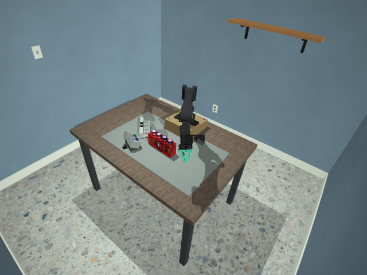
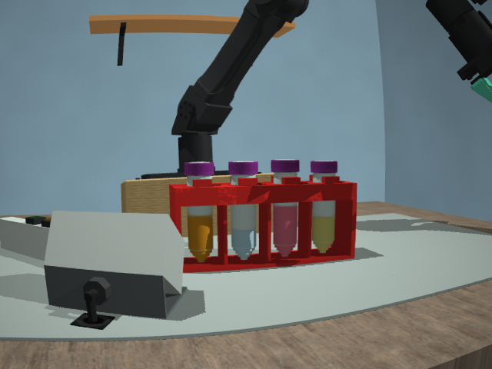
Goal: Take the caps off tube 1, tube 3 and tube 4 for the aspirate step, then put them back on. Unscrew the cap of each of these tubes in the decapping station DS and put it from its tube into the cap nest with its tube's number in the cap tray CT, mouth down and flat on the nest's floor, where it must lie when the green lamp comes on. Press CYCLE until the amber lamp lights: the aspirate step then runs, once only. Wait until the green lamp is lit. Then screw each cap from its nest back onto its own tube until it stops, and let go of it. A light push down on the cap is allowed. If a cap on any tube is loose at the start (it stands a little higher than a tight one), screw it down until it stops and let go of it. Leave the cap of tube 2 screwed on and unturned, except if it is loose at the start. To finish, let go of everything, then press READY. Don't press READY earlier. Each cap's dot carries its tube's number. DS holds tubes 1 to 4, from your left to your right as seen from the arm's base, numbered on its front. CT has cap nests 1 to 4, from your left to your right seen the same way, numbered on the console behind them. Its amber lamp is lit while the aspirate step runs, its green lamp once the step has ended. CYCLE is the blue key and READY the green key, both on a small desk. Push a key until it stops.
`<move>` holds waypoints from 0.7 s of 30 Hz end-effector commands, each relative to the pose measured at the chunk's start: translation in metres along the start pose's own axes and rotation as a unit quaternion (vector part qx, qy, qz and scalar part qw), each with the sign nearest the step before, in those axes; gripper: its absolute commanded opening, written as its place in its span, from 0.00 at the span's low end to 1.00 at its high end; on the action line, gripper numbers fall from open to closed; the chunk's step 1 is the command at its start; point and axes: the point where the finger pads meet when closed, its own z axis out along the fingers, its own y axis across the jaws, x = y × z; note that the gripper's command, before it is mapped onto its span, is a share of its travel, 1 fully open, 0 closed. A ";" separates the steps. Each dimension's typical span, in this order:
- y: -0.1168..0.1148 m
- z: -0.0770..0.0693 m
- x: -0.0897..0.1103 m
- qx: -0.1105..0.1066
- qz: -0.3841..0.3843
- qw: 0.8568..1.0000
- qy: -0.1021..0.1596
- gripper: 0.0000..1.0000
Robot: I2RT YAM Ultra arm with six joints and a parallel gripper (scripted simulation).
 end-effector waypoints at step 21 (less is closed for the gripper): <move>0.019 -0.042 0.085 -0.015 0.145 0.988 0.054 0.49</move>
